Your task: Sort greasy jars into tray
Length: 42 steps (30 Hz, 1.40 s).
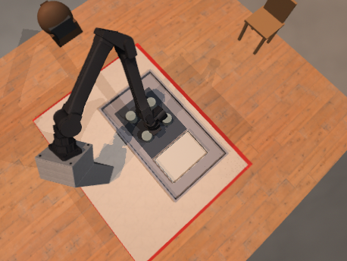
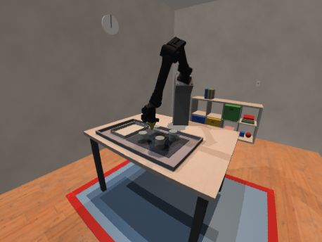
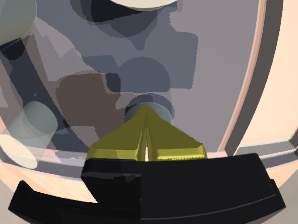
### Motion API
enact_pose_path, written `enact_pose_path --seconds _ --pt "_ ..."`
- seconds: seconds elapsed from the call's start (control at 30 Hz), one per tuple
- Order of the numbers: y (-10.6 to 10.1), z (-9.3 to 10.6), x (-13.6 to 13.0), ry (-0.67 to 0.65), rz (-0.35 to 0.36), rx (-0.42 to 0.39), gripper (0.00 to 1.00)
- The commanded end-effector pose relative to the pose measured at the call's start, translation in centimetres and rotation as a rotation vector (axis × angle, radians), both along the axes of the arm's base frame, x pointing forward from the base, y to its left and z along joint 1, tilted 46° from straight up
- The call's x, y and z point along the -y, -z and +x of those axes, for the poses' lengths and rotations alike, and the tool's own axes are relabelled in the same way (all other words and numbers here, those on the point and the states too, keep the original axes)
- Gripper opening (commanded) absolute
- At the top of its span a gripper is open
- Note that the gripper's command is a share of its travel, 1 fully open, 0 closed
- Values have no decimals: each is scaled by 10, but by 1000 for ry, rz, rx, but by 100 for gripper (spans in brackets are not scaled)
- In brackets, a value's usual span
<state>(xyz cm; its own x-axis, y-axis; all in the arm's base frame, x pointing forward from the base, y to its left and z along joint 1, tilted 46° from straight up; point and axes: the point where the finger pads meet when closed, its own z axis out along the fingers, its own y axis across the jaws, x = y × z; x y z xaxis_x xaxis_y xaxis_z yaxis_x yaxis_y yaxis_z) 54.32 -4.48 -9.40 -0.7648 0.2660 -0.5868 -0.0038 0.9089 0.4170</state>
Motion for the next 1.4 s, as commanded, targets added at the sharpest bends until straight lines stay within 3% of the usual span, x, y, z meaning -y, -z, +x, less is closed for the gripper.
enact_pose_path --seconds 0.0,1.37 --pt "2 -7 -3 6 5 -6 0" --pt "5 -11 -4 6 5 -6 0"
